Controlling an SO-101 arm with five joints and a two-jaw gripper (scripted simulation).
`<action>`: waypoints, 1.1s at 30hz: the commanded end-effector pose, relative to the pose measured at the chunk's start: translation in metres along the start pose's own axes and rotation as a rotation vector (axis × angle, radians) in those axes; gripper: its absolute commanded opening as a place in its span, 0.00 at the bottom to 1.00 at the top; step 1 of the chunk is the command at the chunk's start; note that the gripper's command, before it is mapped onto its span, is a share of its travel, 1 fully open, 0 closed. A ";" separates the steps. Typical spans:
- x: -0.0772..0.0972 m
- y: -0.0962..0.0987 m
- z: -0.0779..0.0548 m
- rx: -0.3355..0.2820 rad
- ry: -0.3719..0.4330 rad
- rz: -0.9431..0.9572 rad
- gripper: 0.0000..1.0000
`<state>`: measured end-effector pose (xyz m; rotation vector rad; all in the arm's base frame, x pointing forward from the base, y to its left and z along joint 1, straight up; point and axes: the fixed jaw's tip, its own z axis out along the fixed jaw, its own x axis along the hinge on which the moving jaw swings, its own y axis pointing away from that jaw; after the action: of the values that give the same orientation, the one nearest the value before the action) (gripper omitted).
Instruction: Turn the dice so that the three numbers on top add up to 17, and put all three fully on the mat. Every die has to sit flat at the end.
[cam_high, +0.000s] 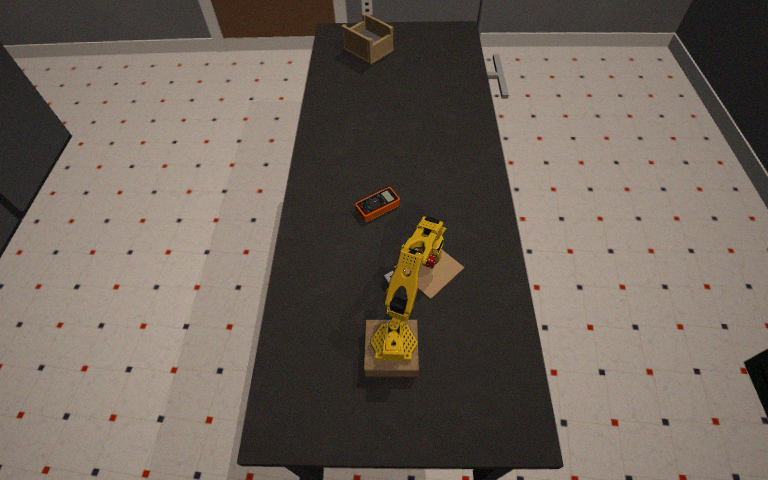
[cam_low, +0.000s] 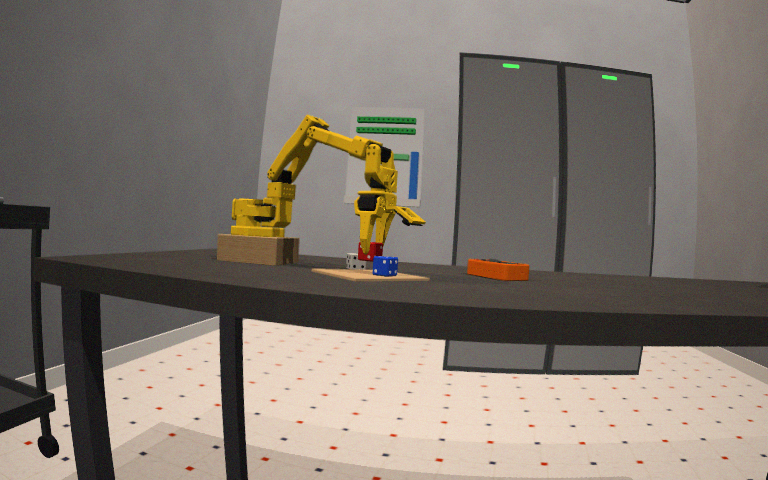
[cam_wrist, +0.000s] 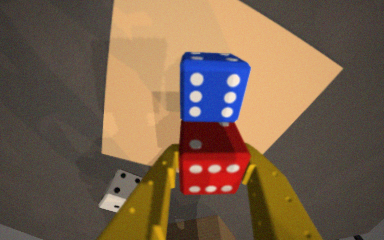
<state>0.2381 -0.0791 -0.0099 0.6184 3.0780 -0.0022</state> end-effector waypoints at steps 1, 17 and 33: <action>0.005 -0.002 0.009 0.000 0.027 0.001 0.00; 0.005 -0.002 0.014 0.000 0.027 0.001 0.00; 0.005 -0.002 0.019 0.000 0.027 0.001 0.00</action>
<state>0.2384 -0.0792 -0.0213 0.6183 3.0773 -0.0024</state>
